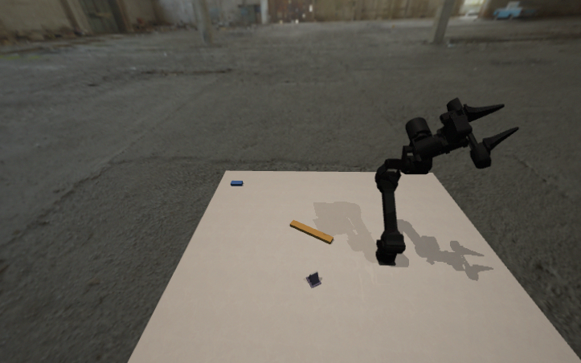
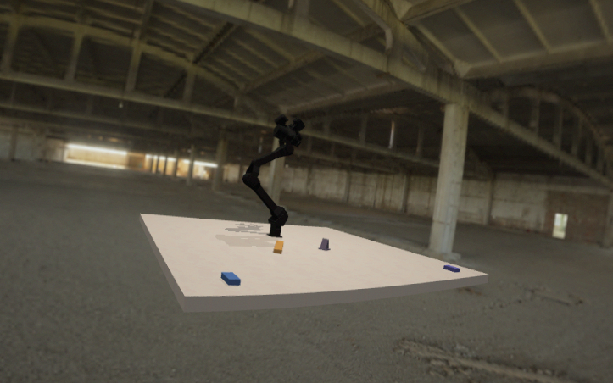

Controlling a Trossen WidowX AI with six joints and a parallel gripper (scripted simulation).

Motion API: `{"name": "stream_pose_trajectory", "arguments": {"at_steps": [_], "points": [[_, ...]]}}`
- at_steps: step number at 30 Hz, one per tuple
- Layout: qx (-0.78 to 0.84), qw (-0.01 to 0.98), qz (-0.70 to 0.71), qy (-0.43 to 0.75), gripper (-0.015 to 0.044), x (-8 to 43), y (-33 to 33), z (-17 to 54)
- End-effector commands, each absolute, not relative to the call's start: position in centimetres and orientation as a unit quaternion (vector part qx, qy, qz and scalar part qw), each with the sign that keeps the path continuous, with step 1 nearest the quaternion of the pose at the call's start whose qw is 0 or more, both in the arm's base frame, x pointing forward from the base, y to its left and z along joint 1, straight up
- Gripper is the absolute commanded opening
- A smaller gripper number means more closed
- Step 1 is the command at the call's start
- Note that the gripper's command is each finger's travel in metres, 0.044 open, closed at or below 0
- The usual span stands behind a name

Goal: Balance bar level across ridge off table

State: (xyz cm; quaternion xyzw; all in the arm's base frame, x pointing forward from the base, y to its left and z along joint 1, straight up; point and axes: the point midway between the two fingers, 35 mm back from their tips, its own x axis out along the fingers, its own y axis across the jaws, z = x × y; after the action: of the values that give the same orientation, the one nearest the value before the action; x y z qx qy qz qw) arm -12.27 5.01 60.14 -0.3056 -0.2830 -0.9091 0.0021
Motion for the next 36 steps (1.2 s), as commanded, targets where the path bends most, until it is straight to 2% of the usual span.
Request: {"name": "stream_pose_trajectory", "arguments": {"at_steps": [1,17,36], "points": [[-0.335,-0.052,-0.899,-0.279,0.0315,-11.4,8.3,60.5],[-0.407,-0.253,-0.832,-0.278,0.0315,-5.5,19.3,59.4],[-0.446,-0.489,-0.7,-0.269,0.0315,6.8,27.9,54.7]]}}
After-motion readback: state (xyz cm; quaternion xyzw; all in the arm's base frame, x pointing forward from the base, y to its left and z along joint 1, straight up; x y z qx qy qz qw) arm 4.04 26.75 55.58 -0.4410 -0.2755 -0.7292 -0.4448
